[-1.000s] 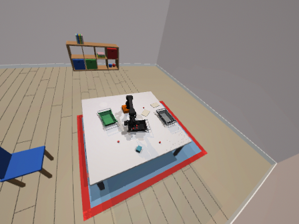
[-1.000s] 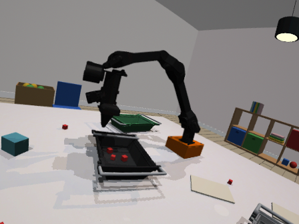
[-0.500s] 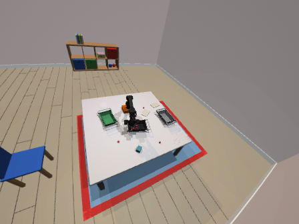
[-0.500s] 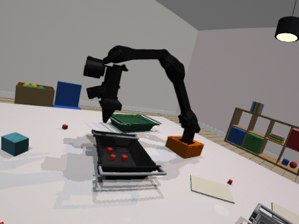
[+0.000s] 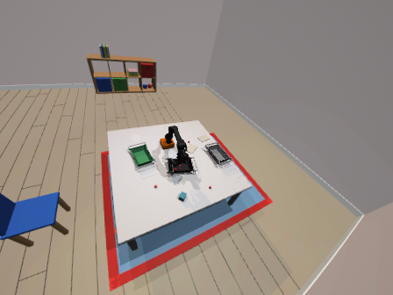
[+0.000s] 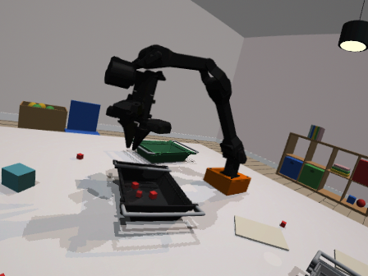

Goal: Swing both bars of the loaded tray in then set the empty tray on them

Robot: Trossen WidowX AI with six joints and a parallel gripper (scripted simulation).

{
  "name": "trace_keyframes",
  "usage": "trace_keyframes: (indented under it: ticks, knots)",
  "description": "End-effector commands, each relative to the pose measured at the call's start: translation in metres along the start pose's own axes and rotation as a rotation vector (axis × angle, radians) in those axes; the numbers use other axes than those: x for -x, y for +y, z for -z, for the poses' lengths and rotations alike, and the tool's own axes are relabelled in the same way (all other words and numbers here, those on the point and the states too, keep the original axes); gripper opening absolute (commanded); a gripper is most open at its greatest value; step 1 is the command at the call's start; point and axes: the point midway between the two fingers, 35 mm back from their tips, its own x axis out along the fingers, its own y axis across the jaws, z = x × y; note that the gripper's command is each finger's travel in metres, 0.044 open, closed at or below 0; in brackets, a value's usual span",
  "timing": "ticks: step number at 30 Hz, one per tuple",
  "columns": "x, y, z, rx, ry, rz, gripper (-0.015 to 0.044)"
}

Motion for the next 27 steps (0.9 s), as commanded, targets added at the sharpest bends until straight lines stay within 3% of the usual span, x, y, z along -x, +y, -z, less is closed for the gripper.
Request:
trace_keyframes:
  ticks: [1, 22, 27]
  knots:
    - [-0.015, 0.054, -0.031, 0.689, 0.000, -0.015, 0.0084]
    - [-0.040, 0.184, -0.074, 2.379, -0.011, -0.023, 0.0084]
    - [-0.041, 0.188, -0.074, 2.425, -0.012, -0.023, 0.0084]
